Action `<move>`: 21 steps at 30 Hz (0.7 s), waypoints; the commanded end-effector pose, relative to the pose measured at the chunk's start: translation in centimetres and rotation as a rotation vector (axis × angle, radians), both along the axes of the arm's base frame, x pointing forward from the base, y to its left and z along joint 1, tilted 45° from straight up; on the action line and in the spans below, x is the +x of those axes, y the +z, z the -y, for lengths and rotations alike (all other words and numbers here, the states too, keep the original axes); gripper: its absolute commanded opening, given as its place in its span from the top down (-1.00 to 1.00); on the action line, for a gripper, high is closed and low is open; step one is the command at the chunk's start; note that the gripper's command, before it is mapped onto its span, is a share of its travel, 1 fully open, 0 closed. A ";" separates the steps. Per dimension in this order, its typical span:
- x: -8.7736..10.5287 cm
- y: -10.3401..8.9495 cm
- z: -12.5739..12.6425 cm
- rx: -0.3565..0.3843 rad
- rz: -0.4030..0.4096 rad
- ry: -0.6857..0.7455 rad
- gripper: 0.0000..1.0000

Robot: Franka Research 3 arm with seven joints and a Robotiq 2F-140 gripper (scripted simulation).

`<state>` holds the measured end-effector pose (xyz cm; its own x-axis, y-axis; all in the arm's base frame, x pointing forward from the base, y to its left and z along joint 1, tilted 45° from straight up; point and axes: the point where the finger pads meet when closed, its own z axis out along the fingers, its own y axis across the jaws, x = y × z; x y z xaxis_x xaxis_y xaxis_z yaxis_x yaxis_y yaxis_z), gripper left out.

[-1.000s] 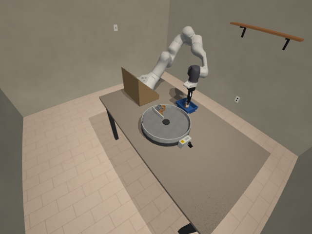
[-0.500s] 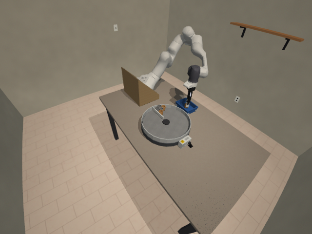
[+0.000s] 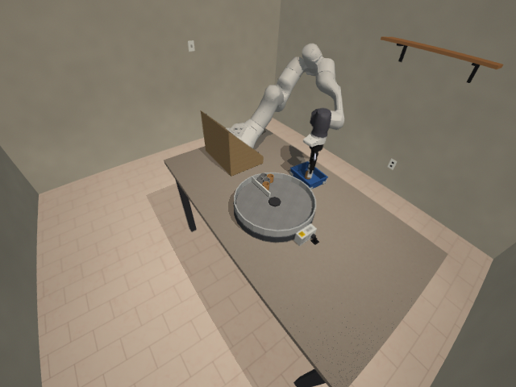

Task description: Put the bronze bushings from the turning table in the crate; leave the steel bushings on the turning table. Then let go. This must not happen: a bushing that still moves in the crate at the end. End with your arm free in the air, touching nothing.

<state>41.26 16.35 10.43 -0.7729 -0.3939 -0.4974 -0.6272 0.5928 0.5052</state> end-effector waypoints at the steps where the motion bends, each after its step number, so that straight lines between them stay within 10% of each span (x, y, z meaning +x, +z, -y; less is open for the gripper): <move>1: 0.2 -0.1 -0.1 -0.003 0.007 0.002 1.00; 21: 0.3 -0.2 -0.2 -0.003 0.007 0.002 1.00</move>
